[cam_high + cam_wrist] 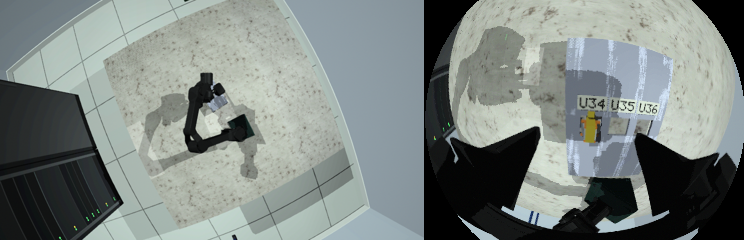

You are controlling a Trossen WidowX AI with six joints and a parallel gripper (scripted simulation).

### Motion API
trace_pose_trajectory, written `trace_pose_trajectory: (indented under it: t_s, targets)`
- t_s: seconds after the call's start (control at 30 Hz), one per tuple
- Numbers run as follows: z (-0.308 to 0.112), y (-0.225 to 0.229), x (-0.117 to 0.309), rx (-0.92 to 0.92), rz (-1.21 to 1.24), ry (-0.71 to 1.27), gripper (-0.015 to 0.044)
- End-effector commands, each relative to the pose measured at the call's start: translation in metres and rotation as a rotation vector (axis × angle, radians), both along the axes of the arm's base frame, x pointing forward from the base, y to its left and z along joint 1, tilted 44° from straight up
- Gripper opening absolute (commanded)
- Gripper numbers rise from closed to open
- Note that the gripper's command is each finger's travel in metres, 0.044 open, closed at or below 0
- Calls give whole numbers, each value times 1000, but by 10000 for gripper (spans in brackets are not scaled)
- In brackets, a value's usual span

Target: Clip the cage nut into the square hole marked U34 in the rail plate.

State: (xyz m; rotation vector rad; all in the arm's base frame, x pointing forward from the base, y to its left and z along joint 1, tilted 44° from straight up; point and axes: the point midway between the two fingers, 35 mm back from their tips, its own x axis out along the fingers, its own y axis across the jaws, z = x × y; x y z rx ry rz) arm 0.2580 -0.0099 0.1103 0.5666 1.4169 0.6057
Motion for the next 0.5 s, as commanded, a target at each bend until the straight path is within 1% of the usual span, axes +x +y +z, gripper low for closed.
trace_pose_trajectory:
  t_s: [0.0, 0.07, 0.47]
  targets:
    - [23, -24, -1, -6, -6, -14, 440]
    - [29, -29, -2, -5, -6, -15, 440]
    - [29, -29, -2, -5, -6, -15, 440]
